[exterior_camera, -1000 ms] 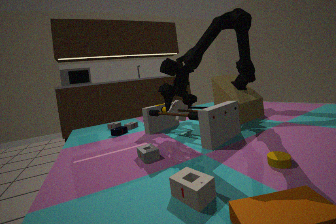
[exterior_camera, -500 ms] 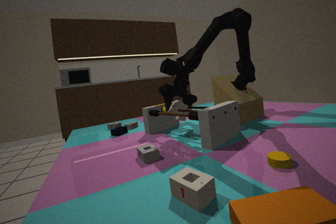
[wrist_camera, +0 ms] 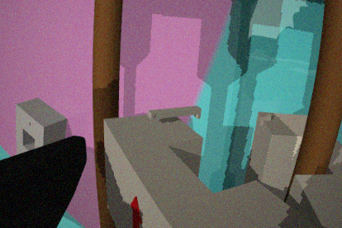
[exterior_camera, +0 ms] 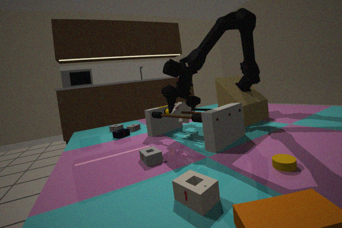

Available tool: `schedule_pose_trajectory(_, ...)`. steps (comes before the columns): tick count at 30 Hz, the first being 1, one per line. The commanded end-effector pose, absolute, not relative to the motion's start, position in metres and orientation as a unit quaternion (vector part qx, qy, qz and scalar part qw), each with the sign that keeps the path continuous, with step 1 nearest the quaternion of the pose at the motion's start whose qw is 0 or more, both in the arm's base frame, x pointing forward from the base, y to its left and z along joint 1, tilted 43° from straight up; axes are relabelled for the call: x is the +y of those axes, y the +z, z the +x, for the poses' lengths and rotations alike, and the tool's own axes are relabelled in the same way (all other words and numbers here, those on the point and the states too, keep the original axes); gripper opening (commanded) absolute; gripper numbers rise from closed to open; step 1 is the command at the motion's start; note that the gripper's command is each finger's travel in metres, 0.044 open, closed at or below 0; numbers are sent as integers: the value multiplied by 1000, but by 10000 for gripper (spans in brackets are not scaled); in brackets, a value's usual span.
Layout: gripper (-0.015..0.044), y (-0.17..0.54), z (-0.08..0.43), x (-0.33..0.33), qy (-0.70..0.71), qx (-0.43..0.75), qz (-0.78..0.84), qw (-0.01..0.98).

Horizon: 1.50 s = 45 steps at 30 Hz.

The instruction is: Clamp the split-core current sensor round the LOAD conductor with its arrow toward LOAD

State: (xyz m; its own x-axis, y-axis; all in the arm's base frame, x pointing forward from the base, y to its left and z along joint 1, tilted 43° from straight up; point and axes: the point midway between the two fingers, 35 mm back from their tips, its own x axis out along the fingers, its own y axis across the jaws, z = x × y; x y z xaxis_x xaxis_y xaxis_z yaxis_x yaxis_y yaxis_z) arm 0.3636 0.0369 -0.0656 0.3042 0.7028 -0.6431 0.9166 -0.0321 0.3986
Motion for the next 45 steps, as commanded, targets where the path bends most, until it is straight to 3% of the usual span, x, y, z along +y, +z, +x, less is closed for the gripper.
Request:
schedule_pose_trajectory(1,440,-69,365,50,-121,586,701,388)
schedule_pose_trajectory(45,427,-66,364,37,-136,574,705,393)
